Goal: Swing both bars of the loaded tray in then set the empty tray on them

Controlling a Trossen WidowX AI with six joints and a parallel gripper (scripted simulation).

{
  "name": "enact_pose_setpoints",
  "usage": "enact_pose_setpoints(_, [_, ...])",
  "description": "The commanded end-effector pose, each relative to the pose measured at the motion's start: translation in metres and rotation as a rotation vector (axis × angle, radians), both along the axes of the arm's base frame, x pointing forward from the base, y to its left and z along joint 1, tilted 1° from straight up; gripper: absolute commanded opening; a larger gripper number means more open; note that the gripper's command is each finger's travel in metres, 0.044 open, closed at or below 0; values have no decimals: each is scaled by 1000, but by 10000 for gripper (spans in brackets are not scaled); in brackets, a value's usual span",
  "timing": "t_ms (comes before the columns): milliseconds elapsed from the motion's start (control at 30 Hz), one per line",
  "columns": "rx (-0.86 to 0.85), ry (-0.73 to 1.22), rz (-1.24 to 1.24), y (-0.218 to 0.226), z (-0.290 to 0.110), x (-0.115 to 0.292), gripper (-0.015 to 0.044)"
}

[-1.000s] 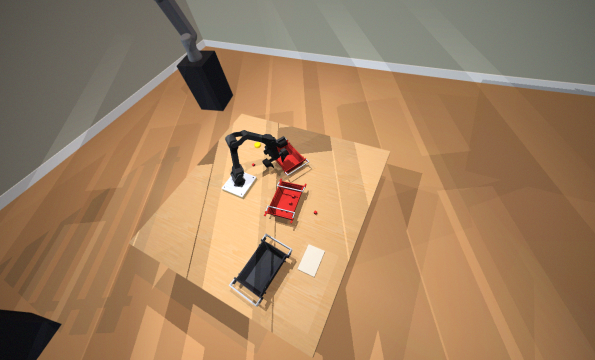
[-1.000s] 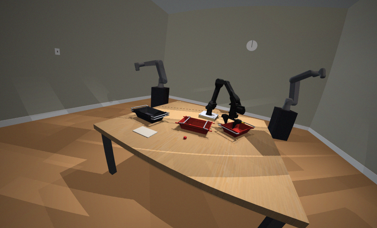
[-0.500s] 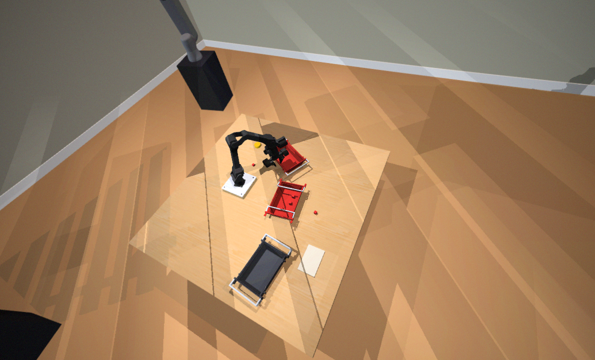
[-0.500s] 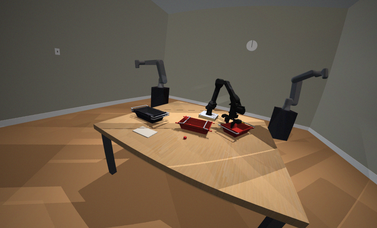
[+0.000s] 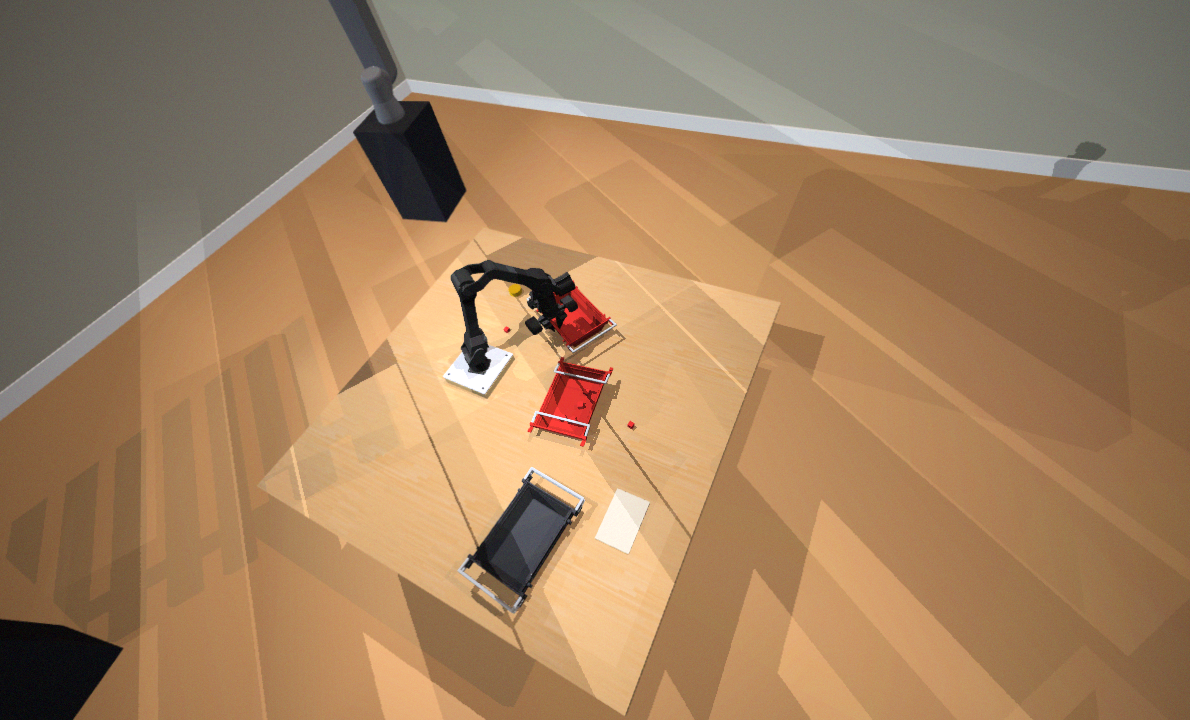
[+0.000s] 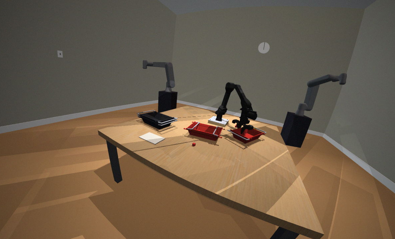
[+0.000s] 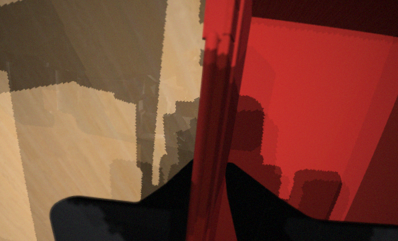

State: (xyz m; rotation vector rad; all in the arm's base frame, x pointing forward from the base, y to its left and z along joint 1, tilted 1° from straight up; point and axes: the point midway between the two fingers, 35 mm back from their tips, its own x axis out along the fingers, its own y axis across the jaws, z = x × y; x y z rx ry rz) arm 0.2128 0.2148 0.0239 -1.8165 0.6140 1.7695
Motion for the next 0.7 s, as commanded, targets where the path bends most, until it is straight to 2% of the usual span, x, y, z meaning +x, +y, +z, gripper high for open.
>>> enact_pose_setpoints(0, [-10,2,4,-2,-1,-1,75])
enact_pose_setpoints(333, [-10,2,4,-1,4,0,8])
enact_pose_setpoints(667, [-10,2,4,-2,59,-1,0])
